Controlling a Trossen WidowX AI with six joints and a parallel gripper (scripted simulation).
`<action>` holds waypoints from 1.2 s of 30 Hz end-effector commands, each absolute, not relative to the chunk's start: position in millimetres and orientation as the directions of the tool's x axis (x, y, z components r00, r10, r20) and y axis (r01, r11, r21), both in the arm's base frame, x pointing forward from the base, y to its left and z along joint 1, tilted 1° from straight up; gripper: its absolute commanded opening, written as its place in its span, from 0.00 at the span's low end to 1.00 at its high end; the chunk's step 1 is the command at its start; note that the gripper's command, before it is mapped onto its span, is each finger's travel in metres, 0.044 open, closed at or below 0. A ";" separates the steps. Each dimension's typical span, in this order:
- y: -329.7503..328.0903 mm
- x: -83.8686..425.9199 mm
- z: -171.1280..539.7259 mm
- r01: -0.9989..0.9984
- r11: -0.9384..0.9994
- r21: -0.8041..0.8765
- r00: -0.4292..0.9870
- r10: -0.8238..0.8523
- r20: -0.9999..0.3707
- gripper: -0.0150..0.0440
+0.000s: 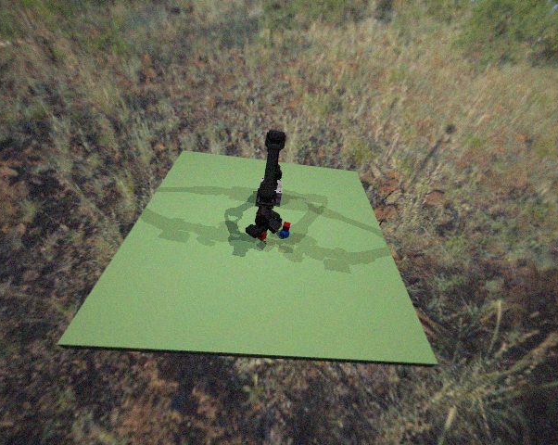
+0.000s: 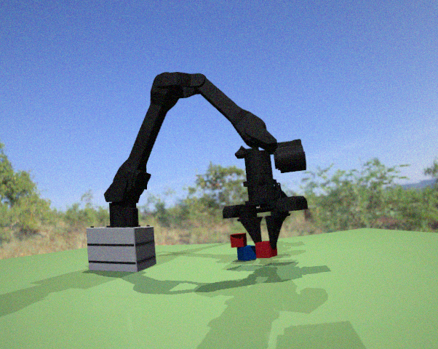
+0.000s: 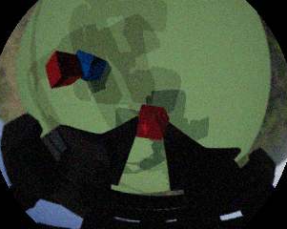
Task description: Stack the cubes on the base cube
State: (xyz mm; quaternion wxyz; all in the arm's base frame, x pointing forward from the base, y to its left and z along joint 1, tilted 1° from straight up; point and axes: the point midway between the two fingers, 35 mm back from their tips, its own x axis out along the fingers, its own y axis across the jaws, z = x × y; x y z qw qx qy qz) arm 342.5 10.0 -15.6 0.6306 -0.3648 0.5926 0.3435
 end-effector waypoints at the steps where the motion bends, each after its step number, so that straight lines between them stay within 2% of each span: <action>1: 10.5 344.2 -6.0 -0.864 0.501 -0.054 0.065 0.005 -0.998 0.43; 36: 6.8 336.9 58.5 -0.869 0.493 -0.039 0.044 -0.001 -0.999 0.43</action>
